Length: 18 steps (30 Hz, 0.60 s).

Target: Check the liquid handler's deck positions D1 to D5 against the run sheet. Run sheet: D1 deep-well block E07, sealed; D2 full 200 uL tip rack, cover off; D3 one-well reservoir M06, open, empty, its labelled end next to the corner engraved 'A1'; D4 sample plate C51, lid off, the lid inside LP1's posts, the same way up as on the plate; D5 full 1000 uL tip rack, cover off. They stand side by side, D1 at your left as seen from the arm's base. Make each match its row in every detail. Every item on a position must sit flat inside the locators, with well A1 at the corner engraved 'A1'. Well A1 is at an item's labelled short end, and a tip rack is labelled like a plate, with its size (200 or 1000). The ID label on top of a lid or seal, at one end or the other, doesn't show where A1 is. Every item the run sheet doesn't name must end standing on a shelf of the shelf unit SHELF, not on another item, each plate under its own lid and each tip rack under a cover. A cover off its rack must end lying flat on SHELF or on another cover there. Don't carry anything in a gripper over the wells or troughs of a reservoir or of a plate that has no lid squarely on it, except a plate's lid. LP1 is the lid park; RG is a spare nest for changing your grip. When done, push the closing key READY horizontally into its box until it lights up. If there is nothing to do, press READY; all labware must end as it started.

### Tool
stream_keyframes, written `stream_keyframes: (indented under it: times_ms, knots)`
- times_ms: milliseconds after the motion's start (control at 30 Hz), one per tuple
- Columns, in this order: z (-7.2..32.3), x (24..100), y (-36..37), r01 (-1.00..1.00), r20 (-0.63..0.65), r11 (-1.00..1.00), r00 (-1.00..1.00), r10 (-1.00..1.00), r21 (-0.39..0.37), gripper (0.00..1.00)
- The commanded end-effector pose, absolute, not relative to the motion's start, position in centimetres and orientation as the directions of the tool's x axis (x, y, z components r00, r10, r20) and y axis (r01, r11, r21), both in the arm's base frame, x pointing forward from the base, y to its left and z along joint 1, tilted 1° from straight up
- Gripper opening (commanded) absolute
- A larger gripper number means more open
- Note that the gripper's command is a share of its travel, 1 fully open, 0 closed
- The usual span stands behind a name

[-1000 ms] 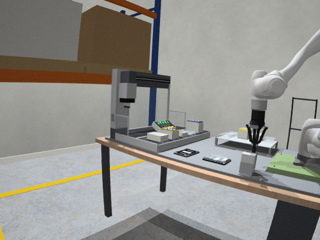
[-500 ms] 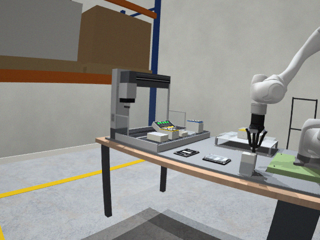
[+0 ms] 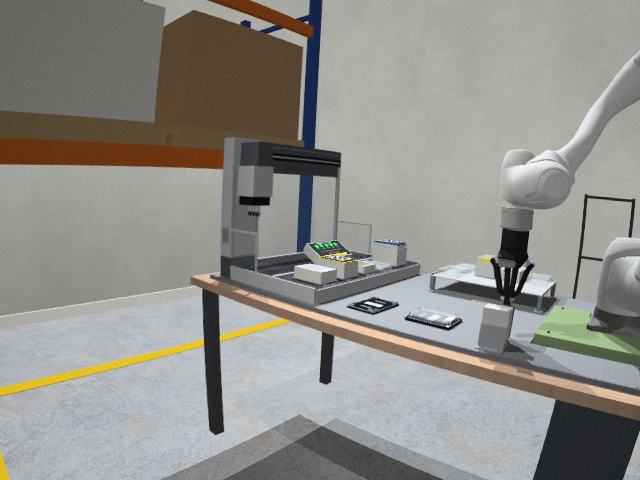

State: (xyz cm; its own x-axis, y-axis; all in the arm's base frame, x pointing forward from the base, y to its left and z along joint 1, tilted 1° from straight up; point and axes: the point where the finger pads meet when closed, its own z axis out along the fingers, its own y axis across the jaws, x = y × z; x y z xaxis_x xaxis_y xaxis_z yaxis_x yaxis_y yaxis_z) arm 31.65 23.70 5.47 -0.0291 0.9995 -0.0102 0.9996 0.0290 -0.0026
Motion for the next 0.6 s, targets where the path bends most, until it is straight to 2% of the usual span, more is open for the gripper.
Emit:
stream_keyframes:
  times_ms: [0,567]
  knots:
    - [5.5,31.7,24.2,1.0,-0.009,0.029,-0.029,1.0,-0.002,0.1]
    - [5.5,31.6,26.7,1.0,-0.009,0.029,-0.029,1.0,-0.002,0.1]
